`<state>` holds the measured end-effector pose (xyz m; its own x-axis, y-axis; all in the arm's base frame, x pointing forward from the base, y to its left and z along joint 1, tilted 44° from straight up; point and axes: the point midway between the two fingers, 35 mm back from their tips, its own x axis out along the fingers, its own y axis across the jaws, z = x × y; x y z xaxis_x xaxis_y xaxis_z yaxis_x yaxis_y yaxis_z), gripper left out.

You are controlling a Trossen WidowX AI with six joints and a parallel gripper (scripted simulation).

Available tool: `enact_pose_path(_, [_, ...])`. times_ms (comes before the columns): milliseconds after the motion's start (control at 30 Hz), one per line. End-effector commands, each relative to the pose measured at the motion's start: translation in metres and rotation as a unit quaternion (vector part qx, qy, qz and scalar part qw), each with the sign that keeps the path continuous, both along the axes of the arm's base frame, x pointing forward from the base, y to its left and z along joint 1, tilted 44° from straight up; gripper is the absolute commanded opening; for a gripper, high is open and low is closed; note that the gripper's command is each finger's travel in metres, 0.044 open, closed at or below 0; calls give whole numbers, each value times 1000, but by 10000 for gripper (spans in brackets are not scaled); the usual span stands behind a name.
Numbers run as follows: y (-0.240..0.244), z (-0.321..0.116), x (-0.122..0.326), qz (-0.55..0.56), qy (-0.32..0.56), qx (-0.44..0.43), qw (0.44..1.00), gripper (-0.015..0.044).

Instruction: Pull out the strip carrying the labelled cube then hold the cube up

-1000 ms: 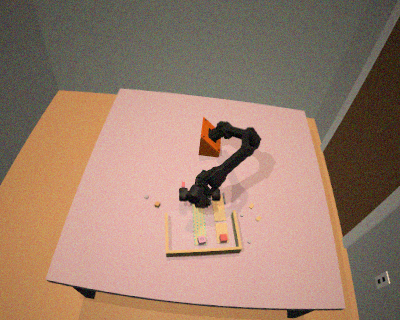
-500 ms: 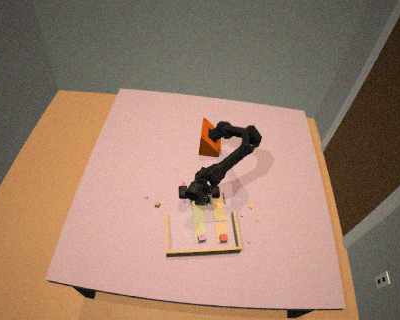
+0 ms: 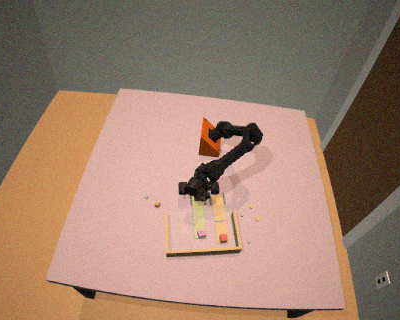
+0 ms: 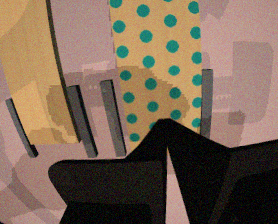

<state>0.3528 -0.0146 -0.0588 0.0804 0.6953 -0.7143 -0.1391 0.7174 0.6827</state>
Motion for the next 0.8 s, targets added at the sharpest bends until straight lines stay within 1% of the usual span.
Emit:
enact_pose_path(0, [4,-7,-14,6,14,-2,1000,0])
enact_pose_path(767, [1,-12,-47,6,15,-2,1000,0])
